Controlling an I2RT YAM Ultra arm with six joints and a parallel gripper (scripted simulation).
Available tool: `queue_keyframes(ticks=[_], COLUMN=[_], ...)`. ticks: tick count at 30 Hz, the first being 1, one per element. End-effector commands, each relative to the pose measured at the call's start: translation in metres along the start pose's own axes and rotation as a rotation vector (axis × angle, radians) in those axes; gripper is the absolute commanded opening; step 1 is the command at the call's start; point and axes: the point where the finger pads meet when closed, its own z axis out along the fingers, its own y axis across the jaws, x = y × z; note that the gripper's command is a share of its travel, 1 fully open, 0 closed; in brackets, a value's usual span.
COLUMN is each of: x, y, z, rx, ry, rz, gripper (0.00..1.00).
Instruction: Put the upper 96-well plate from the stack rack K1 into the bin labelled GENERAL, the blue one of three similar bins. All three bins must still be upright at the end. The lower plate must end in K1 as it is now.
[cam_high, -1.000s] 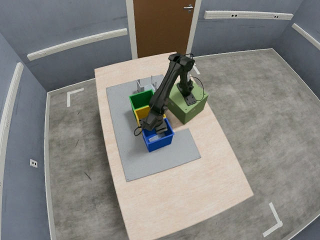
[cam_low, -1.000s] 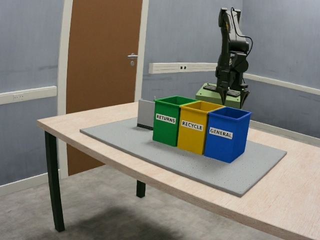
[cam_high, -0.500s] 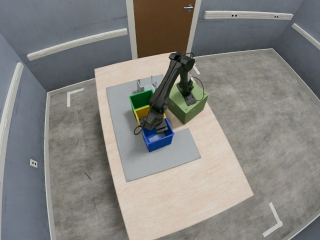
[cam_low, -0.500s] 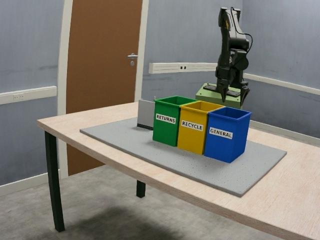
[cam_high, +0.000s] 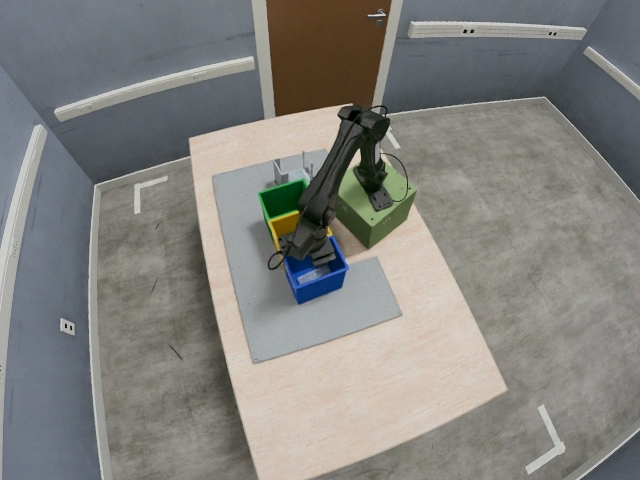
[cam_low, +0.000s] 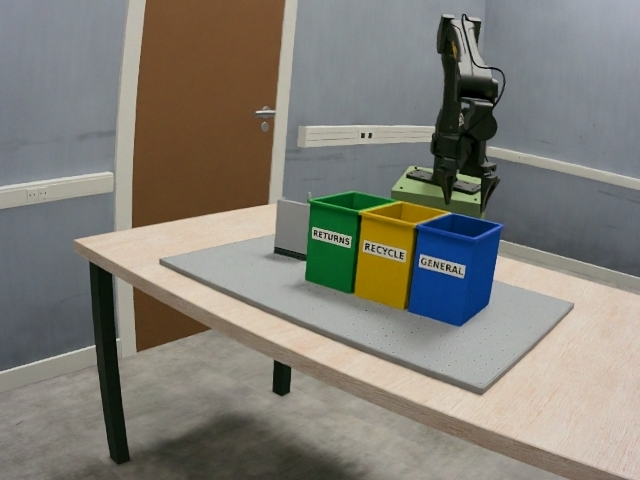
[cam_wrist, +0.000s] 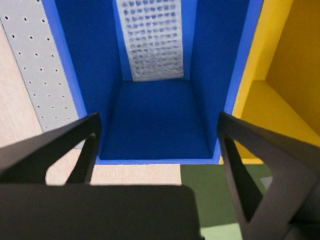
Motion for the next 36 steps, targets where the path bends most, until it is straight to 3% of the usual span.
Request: queue_keyframes(ticks=[1,30,31,32,36], x=[-0.014,-0.014,-0.019,-0.007,-0.006], y=[0.010,0.010,0.003,-0.007,-0.013], z=[-0.024,-0.024,-0.024,-0.013,-0.013], rx=[-0.034,-0.034,-0.036,-0.015,-0.017], ry=[-0.078,-0.078,-0.089,-0.056,-0.055], rz=[-0.001,-0.001,0.005,0.004,0.004], gripper=[0.82,0.82,0.82,0.82,0.82])
